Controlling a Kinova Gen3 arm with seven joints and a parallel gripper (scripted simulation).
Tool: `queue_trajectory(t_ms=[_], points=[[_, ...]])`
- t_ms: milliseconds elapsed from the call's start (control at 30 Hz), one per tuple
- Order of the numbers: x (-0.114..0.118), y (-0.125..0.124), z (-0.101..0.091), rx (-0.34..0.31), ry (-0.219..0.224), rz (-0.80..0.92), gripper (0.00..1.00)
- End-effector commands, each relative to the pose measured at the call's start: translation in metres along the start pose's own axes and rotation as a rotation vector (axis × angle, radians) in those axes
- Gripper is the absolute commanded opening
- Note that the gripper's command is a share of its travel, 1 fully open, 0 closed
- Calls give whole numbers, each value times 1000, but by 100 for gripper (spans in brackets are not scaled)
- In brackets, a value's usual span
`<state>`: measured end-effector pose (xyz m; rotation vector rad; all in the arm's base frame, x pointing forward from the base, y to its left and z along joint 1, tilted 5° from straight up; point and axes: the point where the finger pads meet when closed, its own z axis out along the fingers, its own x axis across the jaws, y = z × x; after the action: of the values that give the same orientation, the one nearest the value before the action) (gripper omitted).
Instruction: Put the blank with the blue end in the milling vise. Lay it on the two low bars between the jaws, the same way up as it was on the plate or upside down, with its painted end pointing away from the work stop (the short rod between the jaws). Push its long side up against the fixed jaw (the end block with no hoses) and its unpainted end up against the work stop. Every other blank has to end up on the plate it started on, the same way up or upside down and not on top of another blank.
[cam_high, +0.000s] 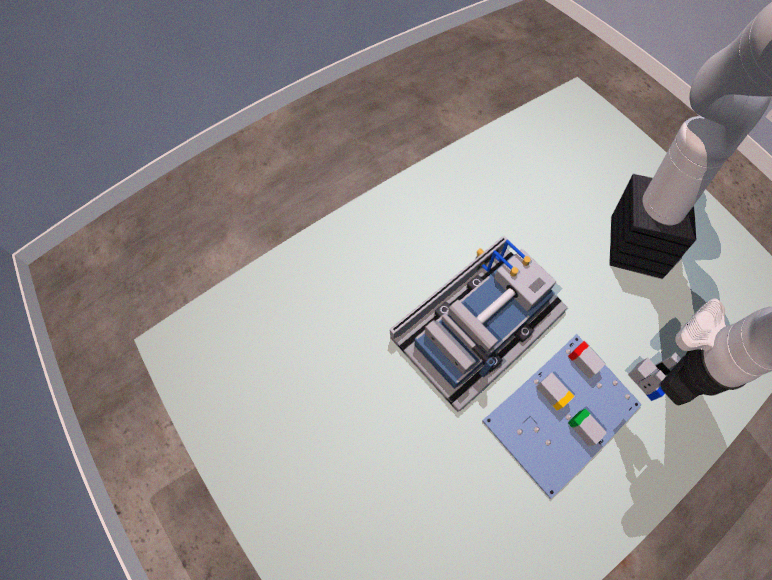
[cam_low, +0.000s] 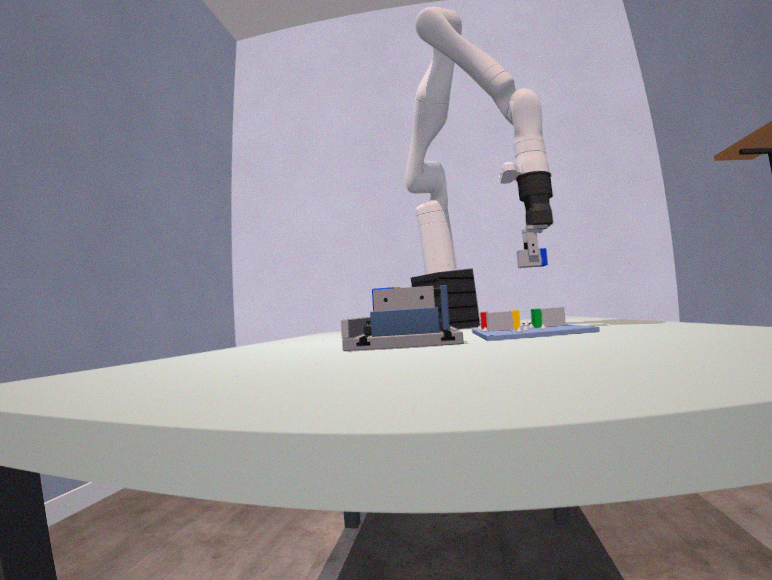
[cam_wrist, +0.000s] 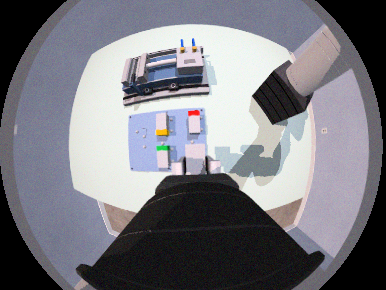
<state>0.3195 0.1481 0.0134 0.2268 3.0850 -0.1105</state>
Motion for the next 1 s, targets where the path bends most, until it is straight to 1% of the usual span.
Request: queue_trajectory(t_ms=[0, 533, 967], points=[[0, 0, 0, -1, -1, 0, 0], [1, 1, 1, -1, -1, -1, 0], [1, 0, 2, -1, -1, 199, 0]])
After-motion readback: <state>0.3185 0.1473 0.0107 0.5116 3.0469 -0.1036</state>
